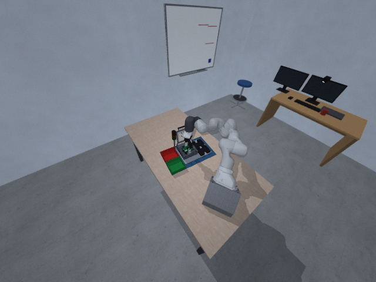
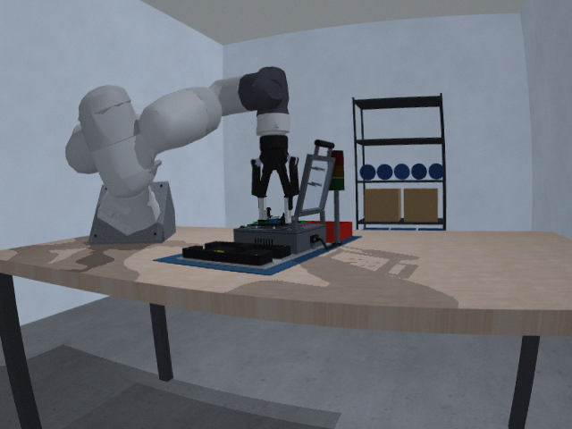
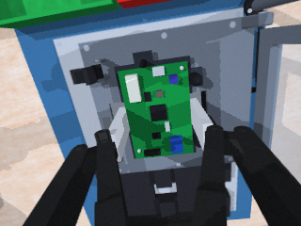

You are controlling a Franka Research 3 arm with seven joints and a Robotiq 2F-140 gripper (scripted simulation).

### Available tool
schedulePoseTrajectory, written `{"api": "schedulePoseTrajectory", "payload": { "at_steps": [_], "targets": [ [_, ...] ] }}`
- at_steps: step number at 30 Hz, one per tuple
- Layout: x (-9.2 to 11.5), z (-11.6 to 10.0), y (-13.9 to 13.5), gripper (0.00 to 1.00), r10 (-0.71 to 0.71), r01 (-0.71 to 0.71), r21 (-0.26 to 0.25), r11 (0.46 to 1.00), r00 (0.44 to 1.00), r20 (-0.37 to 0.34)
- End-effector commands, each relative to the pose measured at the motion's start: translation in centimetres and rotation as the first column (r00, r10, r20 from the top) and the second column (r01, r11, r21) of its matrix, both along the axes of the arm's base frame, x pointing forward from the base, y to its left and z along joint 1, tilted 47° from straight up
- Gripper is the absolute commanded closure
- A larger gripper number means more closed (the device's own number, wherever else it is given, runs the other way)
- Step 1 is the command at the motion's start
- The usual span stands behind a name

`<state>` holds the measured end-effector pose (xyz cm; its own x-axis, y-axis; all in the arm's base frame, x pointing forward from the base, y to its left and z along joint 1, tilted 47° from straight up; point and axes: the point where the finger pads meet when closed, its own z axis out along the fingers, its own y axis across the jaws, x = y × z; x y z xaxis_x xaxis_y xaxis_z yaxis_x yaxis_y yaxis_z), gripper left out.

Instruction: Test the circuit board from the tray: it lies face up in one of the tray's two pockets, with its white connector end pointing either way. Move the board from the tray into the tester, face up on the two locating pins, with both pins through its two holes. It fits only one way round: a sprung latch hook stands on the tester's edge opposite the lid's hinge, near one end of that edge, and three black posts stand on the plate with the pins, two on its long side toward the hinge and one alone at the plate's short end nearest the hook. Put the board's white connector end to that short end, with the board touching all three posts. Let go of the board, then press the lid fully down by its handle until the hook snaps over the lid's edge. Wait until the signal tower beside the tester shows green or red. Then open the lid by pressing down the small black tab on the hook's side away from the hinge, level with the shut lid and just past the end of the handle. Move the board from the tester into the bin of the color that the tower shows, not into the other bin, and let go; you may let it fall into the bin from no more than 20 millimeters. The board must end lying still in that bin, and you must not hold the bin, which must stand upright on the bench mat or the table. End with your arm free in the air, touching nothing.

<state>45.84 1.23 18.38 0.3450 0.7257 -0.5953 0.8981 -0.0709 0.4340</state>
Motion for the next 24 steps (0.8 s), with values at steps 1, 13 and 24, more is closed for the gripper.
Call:
{"api": "schedulePoseTrajectory", "payload": {
  "at_steps": [1,13,24],
  "targets": [
    [0.22,-0.09,-0.06,0.54,0.002,-0.002,0.003,1.000,1.000,0.003],
    [0.22,-0.10,-0.07,0.42,0.002,-0.002,0.003,1.000,1.000,0.003],
    [0.22,-0.10,-0.07,0.42,0.002,-0.002,0.003,1.000,1.000,0.003]
  ]
}}
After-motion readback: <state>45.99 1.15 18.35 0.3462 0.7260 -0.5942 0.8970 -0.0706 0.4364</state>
